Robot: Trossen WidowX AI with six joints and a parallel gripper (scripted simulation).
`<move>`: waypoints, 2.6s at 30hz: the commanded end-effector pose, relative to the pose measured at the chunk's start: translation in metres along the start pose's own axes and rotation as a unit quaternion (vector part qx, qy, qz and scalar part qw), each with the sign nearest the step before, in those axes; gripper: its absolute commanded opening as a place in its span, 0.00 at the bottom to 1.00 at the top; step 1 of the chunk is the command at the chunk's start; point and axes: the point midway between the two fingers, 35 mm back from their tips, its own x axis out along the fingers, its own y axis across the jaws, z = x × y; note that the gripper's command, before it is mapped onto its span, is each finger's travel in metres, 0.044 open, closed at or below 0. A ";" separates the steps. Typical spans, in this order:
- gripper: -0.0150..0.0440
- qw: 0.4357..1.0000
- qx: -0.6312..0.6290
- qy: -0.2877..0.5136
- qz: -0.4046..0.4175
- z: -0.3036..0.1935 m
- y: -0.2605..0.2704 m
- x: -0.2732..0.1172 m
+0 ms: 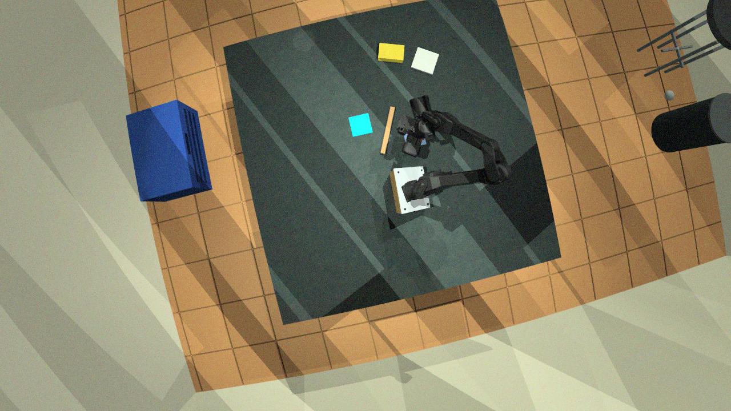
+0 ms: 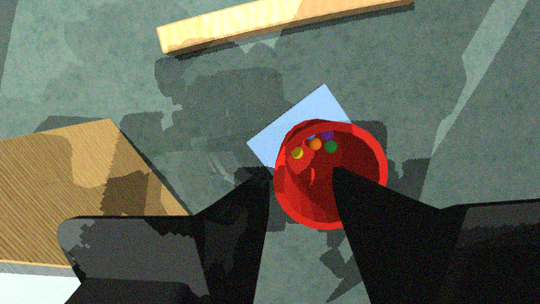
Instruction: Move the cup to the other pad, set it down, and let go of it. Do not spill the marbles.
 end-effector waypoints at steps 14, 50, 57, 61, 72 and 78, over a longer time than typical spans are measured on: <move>0.50 0.995 -0.079 0.055 0.027 -0.015 0.009 0.010; 0.50 0.995 -0.079 0.056 0.026 -0.022 0.012 0.067; 0.50 0.995 -0.079 0.057 0.026 -0.023 0.012 0.071; 0.37 0.995 -0.077 0.054 0.026 -0.023 0.012 0.069; 0.25 0.995 -0.077 0.054 0.026 -0.023 0.012 0.069; 0.25 0.995 -0.077 0.054 0.026 -0.021 0.011 0.065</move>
